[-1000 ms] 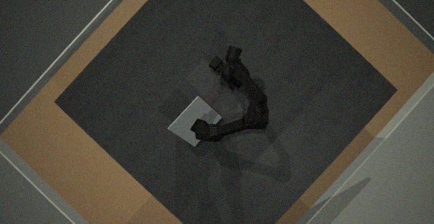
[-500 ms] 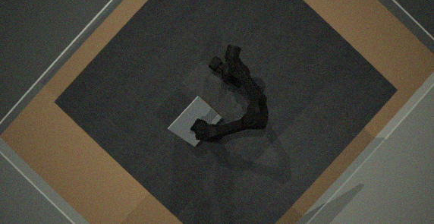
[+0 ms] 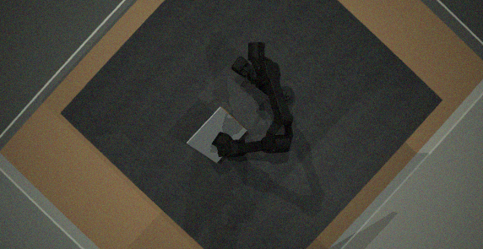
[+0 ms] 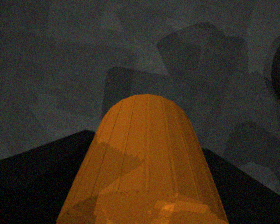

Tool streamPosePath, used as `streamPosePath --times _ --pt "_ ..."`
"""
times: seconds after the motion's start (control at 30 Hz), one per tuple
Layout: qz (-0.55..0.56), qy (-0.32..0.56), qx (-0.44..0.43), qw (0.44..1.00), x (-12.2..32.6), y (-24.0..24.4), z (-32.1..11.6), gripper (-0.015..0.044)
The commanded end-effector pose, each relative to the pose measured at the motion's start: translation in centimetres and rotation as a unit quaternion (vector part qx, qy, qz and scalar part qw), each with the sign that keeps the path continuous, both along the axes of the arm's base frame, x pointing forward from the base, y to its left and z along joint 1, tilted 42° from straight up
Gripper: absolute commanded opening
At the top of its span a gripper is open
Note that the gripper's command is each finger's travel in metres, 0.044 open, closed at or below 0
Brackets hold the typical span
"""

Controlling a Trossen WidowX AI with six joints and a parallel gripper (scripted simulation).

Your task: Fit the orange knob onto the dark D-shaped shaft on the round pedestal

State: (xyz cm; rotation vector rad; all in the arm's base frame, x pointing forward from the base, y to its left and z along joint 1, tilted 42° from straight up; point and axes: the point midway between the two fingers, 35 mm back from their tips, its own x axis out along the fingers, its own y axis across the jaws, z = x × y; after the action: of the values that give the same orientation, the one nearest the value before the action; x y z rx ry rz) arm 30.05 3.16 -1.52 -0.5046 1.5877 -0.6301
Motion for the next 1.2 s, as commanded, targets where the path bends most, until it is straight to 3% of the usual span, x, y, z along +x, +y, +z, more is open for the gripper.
streamPosePath --times 0.0,1.17 --pt "-0.003 -0.003 0.002 1.0 0.0 0.8 1.0 0.0" --pt "-0.021 -0.019 0.014 0.999 2.4 -6.7 3.8 0.0"
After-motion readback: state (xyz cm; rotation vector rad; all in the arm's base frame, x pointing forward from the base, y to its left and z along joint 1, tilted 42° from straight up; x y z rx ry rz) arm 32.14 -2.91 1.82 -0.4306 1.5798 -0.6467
